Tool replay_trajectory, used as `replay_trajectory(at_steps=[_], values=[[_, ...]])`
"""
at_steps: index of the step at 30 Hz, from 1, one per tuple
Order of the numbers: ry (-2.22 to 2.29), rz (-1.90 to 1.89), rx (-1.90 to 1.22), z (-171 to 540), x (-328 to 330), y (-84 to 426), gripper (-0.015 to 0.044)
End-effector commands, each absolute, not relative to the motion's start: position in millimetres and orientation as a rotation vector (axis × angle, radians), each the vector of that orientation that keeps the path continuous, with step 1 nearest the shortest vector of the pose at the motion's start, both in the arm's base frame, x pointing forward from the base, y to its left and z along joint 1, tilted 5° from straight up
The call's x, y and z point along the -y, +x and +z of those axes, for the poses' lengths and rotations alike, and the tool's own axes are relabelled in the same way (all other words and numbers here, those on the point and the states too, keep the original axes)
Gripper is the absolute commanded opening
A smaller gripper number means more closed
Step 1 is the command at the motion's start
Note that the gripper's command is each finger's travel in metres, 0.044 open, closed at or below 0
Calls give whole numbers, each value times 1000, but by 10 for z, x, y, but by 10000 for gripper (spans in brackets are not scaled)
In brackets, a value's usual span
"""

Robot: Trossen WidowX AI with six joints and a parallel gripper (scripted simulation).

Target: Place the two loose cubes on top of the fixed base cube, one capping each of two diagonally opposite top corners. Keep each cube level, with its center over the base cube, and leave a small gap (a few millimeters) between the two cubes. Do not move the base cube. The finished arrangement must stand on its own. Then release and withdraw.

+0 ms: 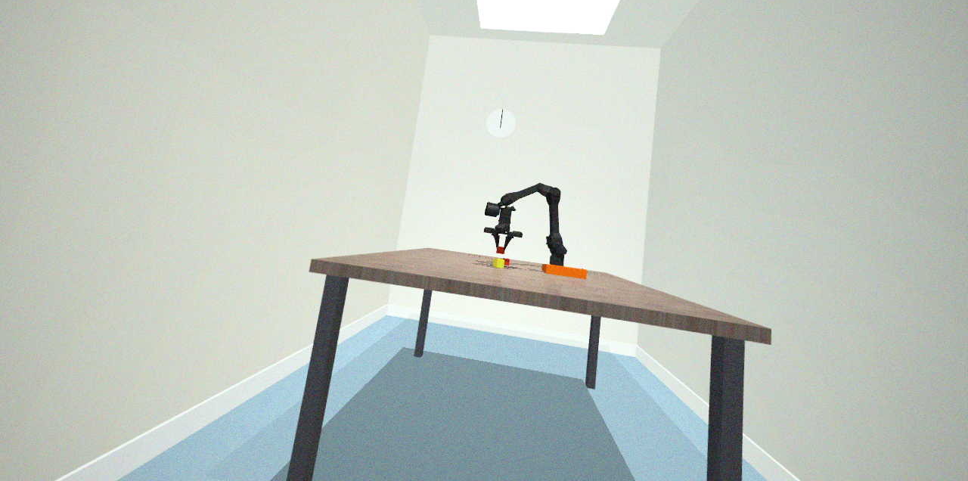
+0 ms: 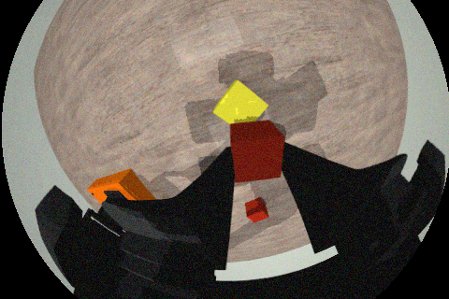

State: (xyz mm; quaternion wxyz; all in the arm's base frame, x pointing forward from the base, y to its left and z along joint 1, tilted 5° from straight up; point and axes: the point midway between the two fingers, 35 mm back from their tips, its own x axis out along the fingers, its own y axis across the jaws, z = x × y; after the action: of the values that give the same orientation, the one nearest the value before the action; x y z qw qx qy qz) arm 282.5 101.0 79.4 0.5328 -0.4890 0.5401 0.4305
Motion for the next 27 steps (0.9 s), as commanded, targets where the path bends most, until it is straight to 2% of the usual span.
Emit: replay_trajectory(at_steps=[1,27], values=[[-1166,1040,-1294,689,-1012,2804,105],[-1164,1038,-1295,557,-1012,2803,105]])
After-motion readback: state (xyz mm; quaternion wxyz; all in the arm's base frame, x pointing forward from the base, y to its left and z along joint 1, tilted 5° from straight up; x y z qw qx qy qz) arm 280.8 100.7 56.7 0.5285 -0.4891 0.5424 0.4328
